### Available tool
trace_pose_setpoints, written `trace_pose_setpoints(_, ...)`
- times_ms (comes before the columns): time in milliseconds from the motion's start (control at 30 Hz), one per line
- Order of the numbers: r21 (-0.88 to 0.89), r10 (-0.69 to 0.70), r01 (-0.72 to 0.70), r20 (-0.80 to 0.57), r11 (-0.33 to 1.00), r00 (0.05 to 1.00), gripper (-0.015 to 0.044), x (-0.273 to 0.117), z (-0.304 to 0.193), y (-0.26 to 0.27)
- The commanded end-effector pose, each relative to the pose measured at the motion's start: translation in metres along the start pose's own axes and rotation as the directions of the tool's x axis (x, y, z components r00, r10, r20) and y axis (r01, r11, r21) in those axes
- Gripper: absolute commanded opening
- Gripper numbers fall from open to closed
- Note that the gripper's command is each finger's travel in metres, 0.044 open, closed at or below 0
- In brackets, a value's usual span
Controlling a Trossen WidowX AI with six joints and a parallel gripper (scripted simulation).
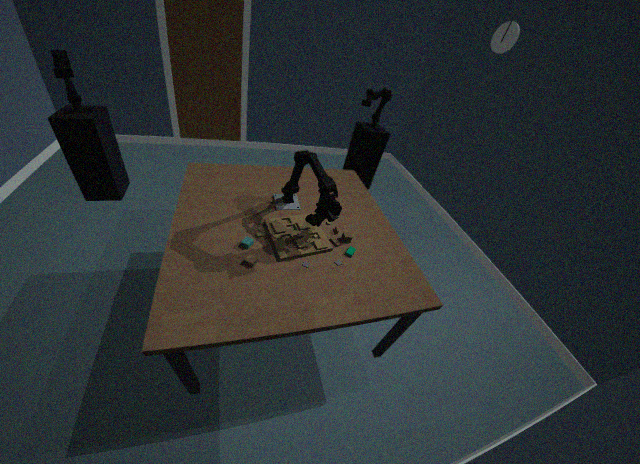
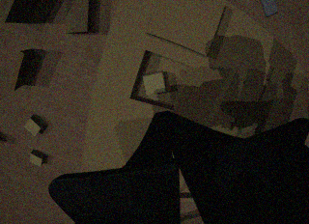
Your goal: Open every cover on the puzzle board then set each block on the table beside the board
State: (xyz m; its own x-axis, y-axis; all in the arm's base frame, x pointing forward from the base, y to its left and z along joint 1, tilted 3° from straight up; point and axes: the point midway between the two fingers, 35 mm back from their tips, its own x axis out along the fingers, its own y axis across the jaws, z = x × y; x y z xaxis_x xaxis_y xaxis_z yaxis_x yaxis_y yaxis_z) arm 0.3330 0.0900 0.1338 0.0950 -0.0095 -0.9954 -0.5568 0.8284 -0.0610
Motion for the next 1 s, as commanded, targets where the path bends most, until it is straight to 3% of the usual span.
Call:
trace_pose_setpoints(0, -0.048, 0.005, -0.005, -0.004, 0.999, 1.000, 0.0000, 0.002, 0.001, -0.006)
trace_pose_setpoints(633, -0.031, 0.005, -0.005, -0.004, 0.999, 1.000, 0.0000, 0.052, 0.003, -0.006)
trace_pose_setpoints(800, 0.270, 0.005, -0.004, -0.004, 0.963, 1.000, 0.0000, 0.054, 0.004, -0.006)
trace_pose_setpoints(967, 0.698, 0.005, -0.001, -0.004, 0.716, 1.000, 0.0000, 0.058, 0.004, -0.006)
